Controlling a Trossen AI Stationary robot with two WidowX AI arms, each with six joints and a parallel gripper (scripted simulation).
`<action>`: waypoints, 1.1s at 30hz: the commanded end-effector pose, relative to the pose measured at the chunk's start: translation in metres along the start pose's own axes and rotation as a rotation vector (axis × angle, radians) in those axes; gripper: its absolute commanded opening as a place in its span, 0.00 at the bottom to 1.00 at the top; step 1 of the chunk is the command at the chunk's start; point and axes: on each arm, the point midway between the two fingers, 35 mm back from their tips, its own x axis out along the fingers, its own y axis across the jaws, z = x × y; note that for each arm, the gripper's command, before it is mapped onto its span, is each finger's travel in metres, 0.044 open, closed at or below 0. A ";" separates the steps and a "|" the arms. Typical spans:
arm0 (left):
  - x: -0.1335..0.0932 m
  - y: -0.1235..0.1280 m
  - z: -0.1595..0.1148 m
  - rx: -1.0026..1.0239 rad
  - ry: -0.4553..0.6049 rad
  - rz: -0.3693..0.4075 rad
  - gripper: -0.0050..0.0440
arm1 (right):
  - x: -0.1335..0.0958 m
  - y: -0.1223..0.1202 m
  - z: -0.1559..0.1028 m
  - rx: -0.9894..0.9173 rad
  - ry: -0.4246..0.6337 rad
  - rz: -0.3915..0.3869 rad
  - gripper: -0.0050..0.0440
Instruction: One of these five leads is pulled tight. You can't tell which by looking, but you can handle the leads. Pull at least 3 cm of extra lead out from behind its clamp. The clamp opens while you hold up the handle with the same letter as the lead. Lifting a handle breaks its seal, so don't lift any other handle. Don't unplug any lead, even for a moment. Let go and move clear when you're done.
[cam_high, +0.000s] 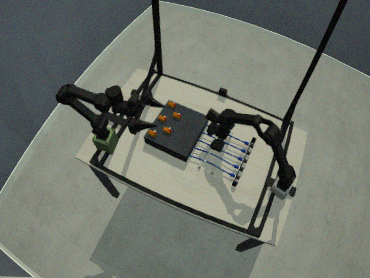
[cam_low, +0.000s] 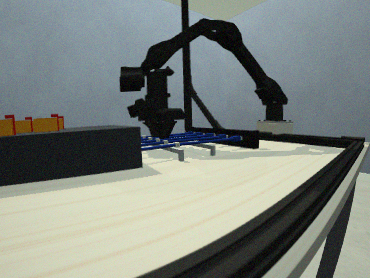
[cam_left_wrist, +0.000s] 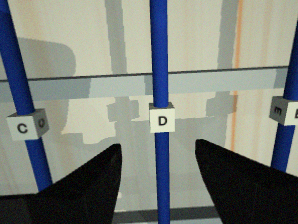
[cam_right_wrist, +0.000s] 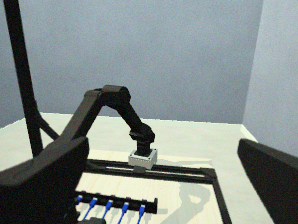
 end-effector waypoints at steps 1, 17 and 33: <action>-0.003 0.000 0.003 -0.003 -0.013 -0.001 0.53 | -0.001 0.000 0.008 0.000 -0.019 0.000 1.00; -0.003 0.000 0.003 -0.003 -0.013 -0.001 0.53 | -0.001 0.000 0.008 0.000 -0.019 0.000 1.00; -0.011 -0.001 0.005 0.000 -0.029 -0.007 0.00 | -0.001 0.000 0.008 0.000 -0.019 0.000 1.00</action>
